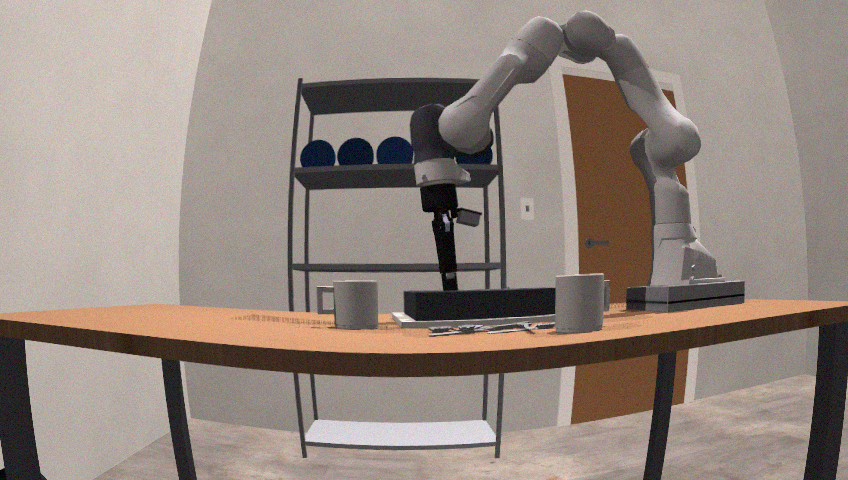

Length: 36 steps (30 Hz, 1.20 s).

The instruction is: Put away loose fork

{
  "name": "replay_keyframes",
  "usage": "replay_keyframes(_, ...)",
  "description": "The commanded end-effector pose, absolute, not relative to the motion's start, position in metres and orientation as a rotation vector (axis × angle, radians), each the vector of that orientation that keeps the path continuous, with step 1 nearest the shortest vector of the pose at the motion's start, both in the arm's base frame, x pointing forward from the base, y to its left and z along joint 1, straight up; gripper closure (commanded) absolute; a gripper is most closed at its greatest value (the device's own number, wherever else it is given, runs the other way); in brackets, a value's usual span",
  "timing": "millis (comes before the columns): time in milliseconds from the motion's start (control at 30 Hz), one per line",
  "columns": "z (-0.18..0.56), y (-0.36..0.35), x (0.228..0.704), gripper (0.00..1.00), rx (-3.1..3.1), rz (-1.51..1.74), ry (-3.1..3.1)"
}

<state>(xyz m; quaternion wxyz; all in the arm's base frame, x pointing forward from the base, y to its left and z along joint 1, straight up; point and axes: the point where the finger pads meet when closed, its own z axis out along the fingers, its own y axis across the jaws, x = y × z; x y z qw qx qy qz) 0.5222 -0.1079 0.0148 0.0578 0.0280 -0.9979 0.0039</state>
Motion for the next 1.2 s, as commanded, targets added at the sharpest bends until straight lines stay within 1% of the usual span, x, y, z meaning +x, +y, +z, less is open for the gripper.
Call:
replay_keyframes(0,0.013,-0.1078,0.5214,0.86,0.091,0.01,-3.023)
replay_keyframes(1167,0.0059,-0.1078,0.5214,0.86,0.091,0.01,-3.023)
